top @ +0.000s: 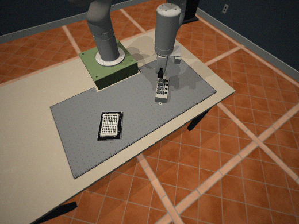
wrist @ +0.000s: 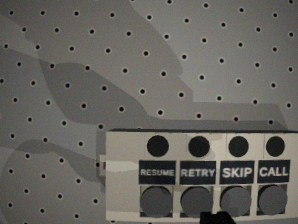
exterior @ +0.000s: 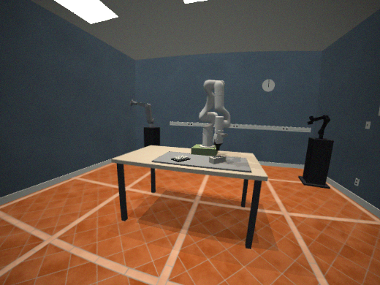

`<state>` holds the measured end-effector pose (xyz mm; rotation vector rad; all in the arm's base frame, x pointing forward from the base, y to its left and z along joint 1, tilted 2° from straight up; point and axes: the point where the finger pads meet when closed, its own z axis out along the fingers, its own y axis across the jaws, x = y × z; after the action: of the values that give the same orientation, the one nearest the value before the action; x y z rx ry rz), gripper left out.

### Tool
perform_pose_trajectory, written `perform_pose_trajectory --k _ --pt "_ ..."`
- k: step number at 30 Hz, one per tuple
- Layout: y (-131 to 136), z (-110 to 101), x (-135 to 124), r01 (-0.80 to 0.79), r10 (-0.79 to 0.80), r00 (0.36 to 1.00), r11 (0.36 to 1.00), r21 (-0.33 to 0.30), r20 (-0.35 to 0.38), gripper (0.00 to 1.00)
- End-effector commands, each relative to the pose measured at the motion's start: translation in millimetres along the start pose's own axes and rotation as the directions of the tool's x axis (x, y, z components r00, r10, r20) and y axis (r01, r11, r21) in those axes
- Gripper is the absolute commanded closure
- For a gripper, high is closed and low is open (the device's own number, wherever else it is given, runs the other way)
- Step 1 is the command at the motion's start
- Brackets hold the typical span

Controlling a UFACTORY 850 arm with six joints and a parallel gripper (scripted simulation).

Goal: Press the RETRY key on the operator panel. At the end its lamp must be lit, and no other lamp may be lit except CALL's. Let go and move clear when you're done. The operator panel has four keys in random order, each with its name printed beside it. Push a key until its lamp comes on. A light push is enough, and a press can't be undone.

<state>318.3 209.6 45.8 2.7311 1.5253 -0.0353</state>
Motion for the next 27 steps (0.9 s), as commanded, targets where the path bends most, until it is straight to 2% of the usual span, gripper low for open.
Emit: perform_pose_trajectory --k 1,17,27 --pt "0 6 1 0.000 0.000 1.000 1.000 -0.001 -0.001 1.00" --pt "0 29 1 0.000 0.000 1.000 1.000 -0.001 -0.001 1.00" --pt "0 29 1 0.000 0.000 1.000 1.000 -0.001 -0.001 1.00"
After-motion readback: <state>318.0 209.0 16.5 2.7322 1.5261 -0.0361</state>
